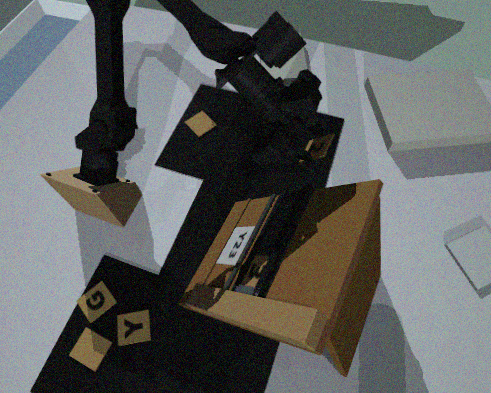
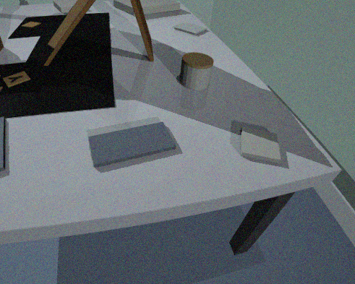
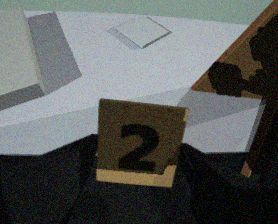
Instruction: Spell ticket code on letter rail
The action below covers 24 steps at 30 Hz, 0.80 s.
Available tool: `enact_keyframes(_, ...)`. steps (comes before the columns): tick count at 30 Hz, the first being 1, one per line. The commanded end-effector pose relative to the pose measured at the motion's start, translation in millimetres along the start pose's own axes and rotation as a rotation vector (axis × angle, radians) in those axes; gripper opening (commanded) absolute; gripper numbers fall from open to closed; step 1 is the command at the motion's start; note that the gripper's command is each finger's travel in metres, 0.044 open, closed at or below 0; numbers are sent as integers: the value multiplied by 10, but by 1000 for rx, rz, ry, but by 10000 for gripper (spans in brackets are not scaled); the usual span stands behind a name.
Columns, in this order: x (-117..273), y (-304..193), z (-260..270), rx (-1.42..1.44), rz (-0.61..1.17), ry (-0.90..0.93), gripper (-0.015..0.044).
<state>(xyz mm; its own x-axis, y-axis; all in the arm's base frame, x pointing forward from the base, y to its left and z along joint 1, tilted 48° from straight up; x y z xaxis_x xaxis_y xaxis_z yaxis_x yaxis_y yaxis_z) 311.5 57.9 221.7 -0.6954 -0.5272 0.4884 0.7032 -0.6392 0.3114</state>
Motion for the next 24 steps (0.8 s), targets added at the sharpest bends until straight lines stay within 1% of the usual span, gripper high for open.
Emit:
enact_keyframes(1,1,3,-19,-3,-5,-1,0)
enact_keyframes(24,3,29,-143,-3,-5,-2,0)
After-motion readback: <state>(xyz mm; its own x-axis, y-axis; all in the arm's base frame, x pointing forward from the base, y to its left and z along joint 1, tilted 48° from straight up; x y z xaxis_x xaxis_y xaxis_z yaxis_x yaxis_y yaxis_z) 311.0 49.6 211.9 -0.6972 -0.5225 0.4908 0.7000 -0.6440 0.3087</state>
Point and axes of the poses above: the point midway between the two fingers, 35 mm back from their tips, its own x axis back along the fingers, its own z axis across the jaws, y = z × x, the point moved 7 cm from there along x, back along the fingers, and after that the axes turned 11 degrees about -x, right-handed, at the moved point
